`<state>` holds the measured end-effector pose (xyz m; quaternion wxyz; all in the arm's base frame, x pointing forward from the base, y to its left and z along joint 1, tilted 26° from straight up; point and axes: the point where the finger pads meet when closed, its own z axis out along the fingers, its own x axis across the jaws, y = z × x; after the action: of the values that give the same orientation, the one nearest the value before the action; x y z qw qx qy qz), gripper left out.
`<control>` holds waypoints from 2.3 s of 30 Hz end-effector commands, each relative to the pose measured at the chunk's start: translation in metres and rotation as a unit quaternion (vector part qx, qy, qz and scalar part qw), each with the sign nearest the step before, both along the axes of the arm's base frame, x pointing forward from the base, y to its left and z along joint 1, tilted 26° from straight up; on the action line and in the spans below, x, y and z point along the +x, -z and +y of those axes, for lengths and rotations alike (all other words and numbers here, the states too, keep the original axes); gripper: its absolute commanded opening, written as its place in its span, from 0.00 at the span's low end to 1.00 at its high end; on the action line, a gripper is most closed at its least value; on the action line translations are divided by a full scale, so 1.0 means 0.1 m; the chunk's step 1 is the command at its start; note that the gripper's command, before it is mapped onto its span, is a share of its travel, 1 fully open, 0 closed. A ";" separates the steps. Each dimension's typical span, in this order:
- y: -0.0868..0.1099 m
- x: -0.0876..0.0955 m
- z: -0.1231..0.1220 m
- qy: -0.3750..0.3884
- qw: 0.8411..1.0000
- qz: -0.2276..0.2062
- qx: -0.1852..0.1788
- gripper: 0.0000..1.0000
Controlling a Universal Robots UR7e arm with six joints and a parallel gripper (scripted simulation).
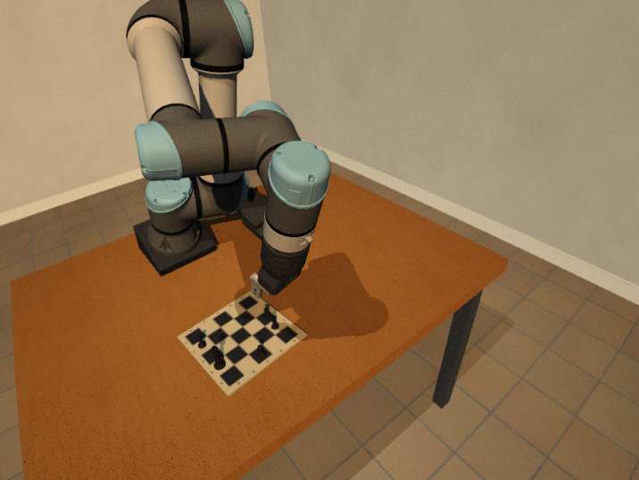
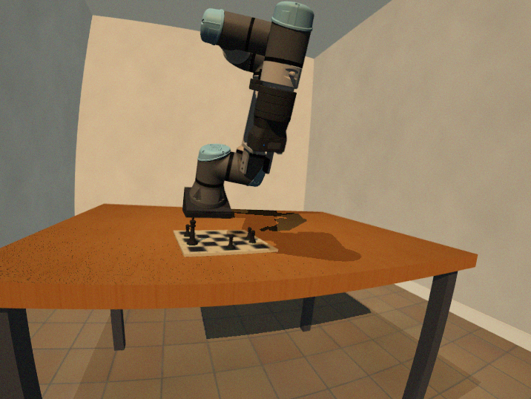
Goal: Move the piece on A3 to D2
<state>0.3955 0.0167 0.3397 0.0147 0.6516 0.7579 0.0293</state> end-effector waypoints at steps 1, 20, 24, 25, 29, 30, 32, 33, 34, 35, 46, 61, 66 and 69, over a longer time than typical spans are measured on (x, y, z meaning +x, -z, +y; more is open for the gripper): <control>0.10 -0.16 0.06 -0.011 0.998 -0.054 -0.002 1.00; 0.56 -0.54 0.24 -0.045 0.985 -0.167 -0.021 1.00; 0.62 -0.58 0.26 -0.050 0.982 -0.181 -0.025 1.00; 0.64 -0.59 0.27 -0.051 0.981 -0.184 -0.026 1.00; 0.68 -0.61 0.28 -0.054 0.979 -0.193 -0.028 1.00; 0.69 -0.62 0.28 -0.054 0.979 -0.194 -0.028 1.00; 0.69 -0.62 0.28 -0.054 0.979 -0.194 -0.028 1.00; 0.70 -0.62 0.28 -0.055 0.979 -0.195 -0.029 1.00; 0.70 -0.62 0.29 -0.055 0.979 -0.197 -0.029 1.00; 0.71 -0.63 0.29 -0.056 0.978 -0.197 -0.029 1.00; 0.72 -0.63 0.29 -0.056 0.978 -0.200 -0.030 1.00; 0.72 -0.63 0.29 -0.054 0.978 -0.200 -0.029 1.00; 0.72 -0.63 0.29 -0.050 0.978 -0.200 -0.028 1.00; 0.72 -0.64 0.30 -0.042 0.979 -0.200 -0.026 1.00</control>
<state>0.3320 0.0460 0.2673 0.1819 0.5935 0.7717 0.1380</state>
